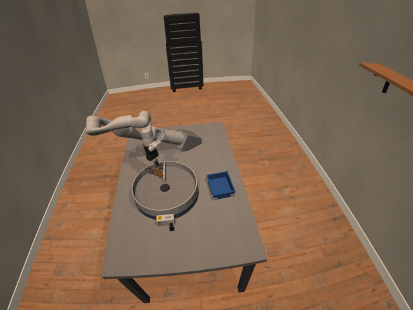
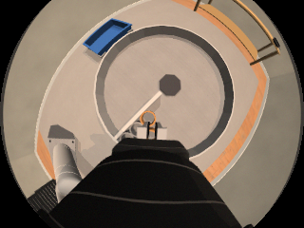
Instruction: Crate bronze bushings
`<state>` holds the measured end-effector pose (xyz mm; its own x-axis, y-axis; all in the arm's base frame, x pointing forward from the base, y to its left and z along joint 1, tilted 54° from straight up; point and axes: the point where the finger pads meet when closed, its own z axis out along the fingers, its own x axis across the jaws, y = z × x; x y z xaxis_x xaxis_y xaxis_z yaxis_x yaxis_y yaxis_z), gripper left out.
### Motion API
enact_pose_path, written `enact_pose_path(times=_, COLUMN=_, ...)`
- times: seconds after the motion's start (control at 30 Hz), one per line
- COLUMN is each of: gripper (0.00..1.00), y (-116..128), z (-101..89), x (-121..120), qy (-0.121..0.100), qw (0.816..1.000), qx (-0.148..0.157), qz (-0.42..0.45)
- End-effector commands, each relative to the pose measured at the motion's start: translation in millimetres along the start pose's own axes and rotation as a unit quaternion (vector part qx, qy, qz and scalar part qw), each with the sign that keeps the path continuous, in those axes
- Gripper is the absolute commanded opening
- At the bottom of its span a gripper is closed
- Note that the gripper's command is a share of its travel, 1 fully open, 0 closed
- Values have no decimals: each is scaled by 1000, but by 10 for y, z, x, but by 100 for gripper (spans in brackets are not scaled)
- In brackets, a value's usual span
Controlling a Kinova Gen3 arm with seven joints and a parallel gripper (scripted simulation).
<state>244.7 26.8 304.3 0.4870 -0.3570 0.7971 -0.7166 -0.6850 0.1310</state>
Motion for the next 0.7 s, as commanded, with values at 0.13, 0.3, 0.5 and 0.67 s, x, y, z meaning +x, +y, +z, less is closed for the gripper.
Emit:
enact_pose_path(times=0.13, gripper=34, y=-7, z=8, x=-2, qy=0, qw=1000, qx=0, qz=24)
enact_pose_path(times=0.3, gripper=34, y=-26, z=49, x=-5, qy=0, qw=993, qx=0, qz=118)
enact_pose_path(times=0.5, gripper=34, y=-26, z=49, x=-5, qy=0, qw=993, qx=0, qz=118)
enact_pose_path(times=0.67, gripper=34, y=-26, z=49, x=-5, qy=0, qw=993, qx=0, qz=118)
